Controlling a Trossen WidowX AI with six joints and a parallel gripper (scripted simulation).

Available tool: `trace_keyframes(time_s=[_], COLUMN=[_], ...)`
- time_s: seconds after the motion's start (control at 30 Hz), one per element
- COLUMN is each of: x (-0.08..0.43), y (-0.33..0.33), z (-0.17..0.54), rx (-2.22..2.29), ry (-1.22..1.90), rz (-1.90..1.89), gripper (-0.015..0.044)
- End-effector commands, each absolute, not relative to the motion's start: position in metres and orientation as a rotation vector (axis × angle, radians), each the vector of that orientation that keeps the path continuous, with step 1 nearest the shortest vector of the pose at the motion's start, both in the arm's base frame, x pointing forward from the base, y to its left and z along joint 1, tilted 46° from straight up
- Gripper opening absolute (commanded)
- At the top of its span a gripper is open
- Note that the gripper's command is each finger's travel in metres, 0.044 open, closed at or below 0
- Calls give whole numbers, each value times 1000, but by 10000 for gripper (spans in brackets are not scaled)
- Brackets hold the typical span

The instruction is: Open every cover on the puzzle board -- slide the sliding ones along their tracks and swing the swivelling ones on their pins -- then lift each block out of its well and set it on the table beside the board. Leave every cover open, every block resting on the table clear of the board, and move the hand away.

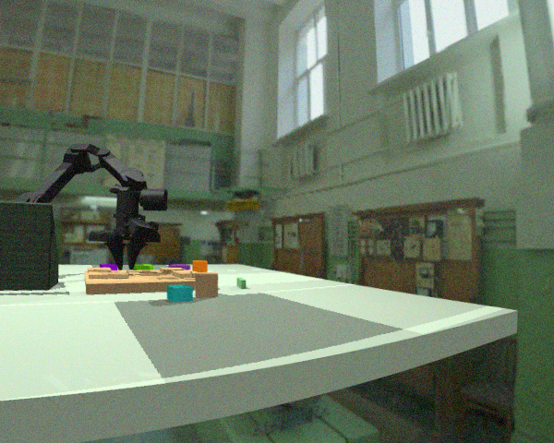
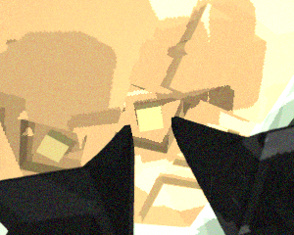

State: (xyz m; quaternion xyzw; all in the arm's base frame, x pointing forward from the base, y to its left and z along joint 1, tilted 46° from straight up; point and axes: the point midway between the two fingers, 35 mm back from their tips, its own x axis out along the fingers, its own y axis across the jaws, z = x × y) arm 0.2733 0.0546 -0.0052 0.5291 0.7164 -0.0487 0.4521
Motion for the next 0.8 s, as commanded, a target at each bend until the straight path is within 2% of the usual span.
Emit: trace_keyframes(time_s=[0.0,0.77], x=[272,271], y=[59,70], z=[-8,-19], rx=[1314,1315], ry=[1775,1775], rz=[-120,-119], gripper=[144,144])
